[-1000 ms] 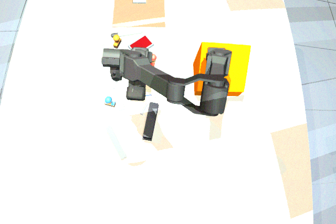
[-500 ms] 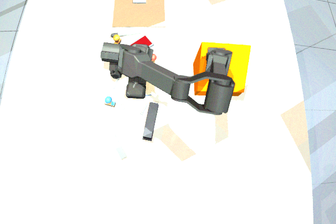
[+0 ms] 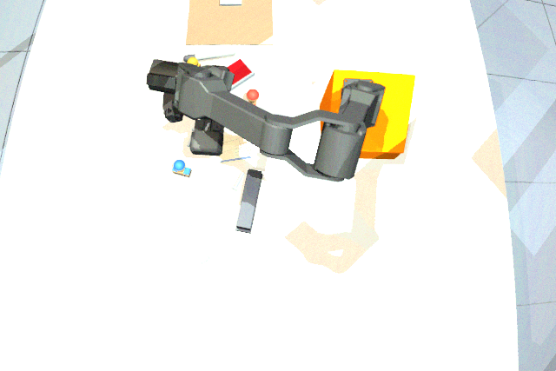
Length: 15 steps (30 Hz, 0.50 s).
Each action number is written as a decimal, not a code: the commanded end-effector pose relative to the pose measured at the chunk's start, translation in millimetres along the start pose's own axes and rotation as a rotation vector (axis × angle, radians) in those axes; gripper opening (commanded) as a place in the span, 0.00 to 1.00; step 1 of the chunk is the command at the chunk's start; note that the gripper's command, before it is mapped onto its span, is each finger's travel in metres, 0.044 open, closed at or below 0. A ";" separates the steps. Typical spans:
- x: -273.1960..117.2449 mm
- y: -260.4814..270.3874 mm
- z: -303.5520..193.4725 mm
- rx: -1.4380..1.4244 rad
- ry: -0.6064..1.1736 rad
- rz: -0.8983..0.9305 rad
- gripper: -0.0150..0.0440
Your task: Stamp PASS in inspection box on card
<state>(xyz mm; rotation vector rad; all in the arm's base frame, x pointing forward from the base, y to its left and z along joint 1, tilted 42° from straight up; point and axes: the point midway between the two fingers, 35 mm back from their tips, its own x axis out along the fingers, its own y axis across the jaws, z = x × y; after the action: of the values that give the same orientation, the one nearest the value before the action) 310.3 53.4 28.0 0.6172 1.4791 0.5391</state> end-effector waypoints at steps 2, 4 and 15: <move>-1.3 -8.5 16.6 -0.005 -0.001 -0.005 0.25; -1.4 -12.1 23.9 -0.005 -0.001 -0.005 0.25; -0.4 -35.7 61.2 -0.008 -0.003 -0.006 0.25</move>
<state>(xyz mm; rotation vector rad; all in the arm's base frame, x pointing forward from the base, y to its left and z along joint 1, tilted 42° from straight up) 362.2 29.4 8.3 0.6134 1.4752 0.5399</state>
